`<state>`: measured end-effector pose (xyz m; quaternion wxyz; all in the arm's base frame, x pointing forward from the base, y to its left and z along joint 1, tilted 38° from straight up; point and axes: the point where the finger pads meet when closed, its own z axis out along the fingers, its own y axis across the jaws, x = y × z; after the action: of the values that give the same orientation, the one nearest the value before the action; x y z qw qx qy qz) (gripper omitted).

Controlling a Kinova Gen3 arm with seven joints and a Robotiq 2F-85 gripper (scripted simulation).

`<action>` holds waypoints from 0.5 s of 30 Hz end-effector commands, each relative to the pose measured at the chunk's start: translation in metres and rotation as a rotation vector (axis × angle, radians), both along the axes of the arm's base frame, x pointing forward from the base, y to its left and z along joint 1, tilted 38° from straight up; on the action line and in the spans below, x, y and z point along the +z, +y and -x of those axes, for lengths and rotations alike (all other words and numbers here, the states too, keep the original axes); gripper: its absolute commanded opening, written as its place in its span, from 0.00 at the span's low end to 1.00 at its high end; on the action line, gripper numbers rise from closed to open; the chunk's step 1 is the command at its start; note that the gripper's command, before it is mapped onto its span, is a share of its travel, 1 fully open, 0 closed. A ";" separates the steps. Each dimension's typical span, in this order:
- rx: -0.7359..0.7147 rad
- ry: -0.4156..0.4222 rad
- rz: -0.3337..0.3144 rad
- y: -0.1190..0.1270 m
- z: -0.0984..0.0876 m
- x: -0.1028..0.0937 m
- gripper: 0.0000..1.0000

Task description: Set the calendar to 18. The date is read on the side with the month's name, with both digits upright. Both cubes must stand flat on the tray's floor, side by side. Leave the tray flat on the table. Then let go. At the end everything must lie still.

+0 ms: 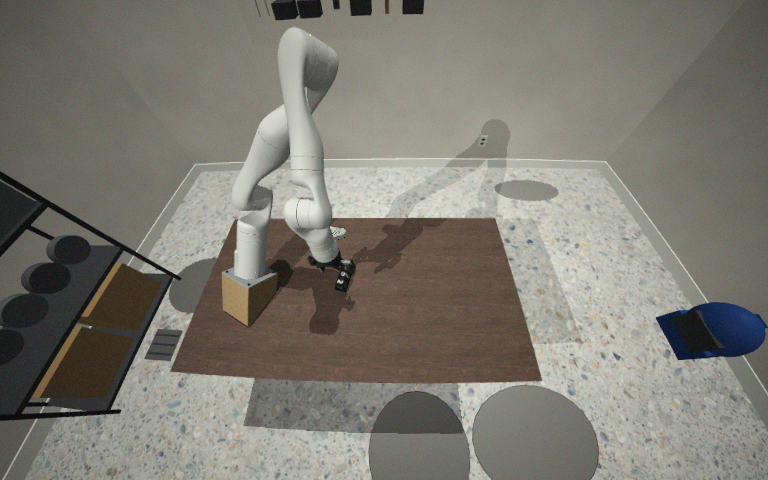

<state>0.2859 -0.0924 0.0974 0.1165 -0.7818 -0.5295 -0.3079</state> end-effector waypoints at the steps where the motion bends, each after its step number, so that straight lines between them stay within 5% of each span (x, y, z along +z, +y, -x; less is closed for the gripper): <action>1: -0.001 -0.001 0.001 0.000 0.000 0.000 1.00; 15: -0.001 -0.001 0.001 -0.011 0.007 0.017 1.00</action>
<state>0.2769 -0.0993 0.1103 0.1227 -0.7815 -0.5291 -0.3070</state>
